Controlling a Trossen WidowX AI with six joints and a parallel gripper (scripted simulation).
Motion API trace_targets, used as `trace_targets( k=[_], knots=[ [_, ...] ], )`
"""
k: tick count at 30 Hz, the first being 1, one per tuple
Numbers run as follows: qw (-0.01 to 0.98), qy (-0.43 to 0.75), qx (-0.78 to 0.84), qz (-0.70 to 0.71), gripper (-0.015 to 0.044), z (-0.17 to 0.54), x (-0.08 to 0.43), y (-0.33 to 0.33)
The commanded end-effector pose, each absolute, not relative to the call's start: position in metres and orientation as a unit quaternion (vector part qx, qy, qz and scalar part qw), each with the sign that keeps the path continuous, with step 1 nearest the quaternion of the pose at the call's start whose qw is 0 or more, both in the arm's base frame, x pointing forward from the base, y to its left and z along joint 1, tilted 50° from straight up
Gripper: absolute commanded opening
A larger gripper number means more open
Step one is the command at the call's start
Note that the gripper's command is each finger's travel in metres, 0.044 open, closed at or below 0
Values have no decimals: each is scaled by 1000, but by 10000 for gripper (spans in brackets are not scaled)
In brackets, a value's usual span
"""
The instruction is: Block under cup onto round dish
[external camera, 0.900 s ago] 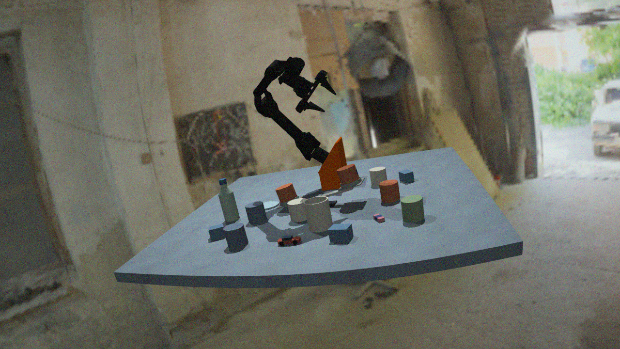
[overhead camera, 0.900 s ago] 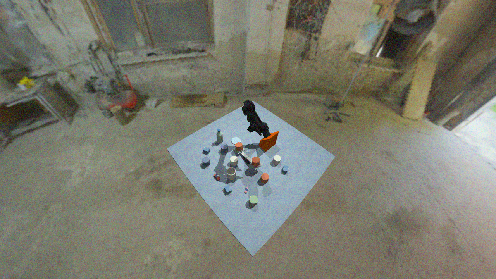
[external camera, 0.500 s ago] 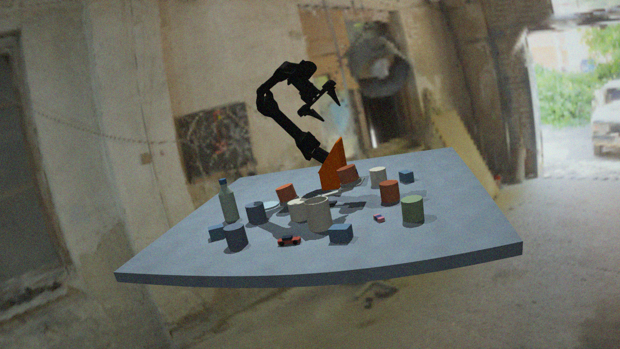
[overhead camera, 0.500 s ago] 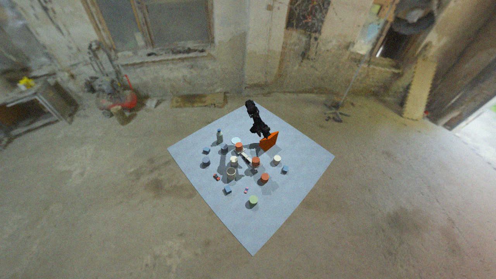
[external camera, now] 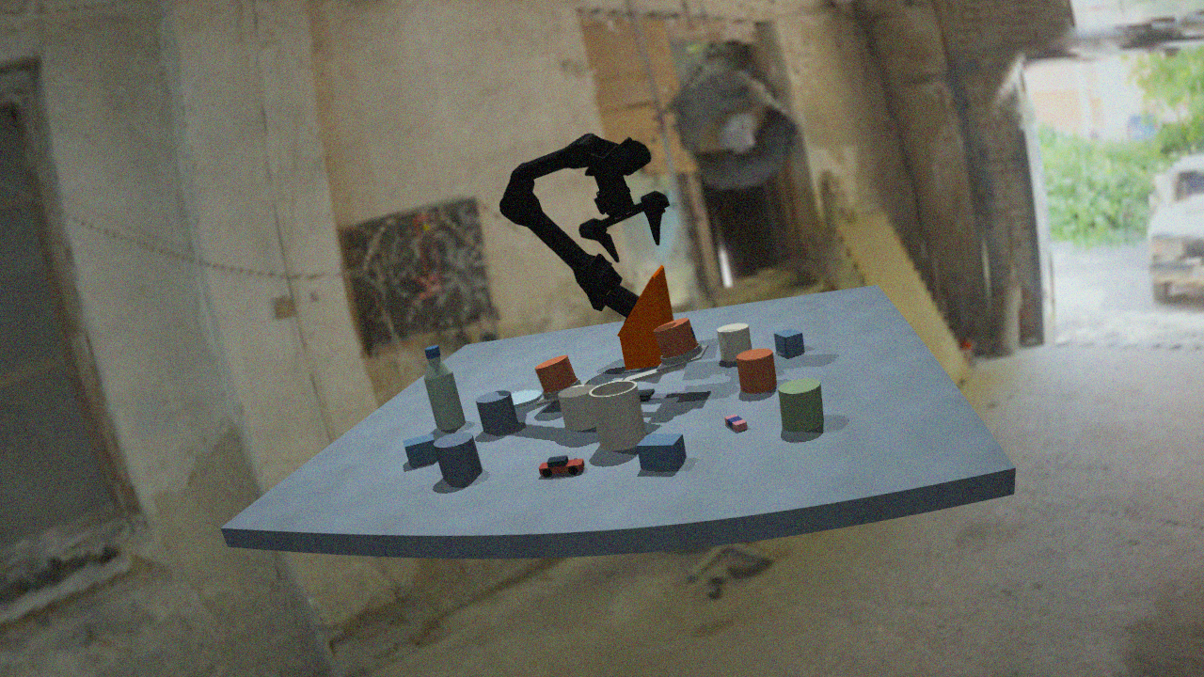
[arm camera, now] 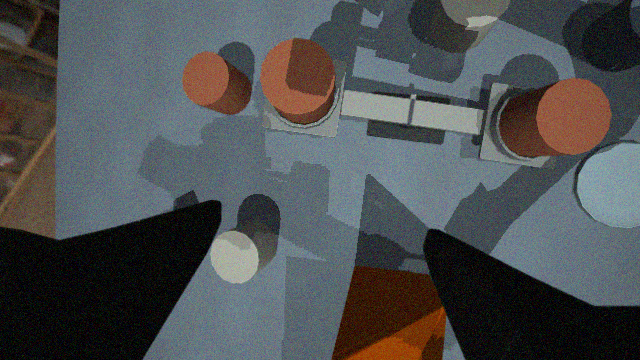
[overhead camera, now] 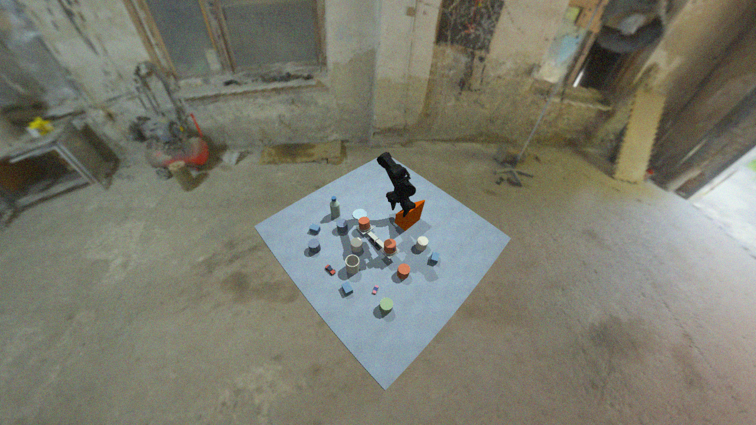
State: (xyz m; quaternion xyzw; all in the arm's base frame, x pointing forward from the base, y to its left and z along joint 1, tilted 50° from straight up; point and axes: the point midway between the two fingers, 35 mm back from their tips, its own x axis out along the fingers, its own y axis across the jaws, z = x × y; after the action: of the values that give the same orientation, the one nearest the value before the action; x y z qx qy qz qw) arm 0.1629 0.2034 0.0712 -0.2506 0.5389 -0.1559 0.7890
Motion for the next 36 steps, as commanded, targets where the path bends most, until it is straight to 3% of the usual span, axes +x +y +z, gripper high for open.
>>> trace_targets(
  k=[1,15,23,36],
  knots=[
    [812,481,-290,-161,440,69,161,187],
    [860,303,-386,-140,440,73,159,150],
    [854,308,-394,-141,440,74,161,149],
    [727,418,-531,-123,440,81,199,128]
  ],
)
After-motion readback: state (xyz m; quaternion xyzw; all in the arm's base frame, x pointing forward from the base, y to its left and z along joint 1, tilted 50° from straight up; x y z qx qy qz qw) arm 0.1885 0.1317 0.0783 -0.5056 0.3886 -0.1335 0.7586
